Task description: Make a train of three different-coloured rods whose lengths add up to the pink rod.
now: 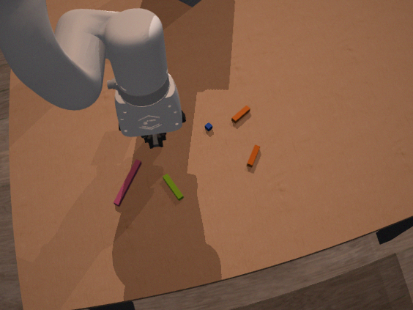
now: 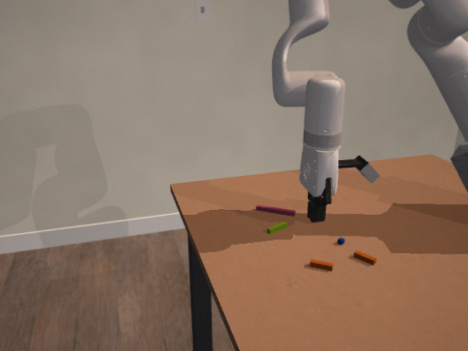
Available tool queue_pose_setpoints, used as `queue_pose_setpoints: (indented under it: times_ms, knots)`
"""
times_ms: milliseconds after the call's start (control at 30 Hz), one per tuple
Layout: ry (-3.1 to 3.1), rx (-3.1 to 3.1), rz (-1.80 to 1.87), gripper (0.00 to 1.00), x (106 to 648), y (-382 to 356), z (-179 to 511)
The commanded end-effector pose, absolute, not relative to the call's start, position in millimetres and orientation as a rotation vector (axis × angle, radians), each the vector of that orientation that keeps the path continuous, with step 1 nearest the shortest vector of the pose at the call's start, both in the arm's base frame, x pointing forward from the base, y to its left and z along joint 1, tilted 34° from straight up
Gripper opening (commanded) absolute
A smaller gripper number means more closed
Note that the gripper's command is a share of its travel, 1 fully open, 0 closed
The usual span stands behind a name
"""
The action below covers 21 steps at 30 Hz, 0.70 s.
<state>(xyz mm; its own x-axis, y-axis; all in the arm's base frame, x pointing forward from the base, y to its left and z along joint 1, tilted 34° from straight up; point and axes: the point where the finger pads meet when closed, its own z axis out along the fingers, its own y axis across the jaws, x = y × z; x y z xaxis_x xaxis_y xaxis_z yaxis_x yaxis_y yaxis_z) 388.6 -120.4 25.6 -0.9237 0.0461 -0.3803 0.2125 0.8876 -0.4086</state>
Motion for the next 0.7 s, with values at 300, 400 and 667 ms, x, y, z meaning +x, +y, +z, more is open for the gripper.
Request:
queue_pose_setpoints:
  times_ms: [300, 400, 667]
  knots:
    - [2.689, 0.191, -0.640, 0.04, 372.7, -96.1, 69.9]
    - [2.689, 0.191, -0.640, 0.04, 366.7, -87.6, 85.3]
    - [2.689, 0.191, -0.640, 0.04, 358.5, -75.8, 106.6]
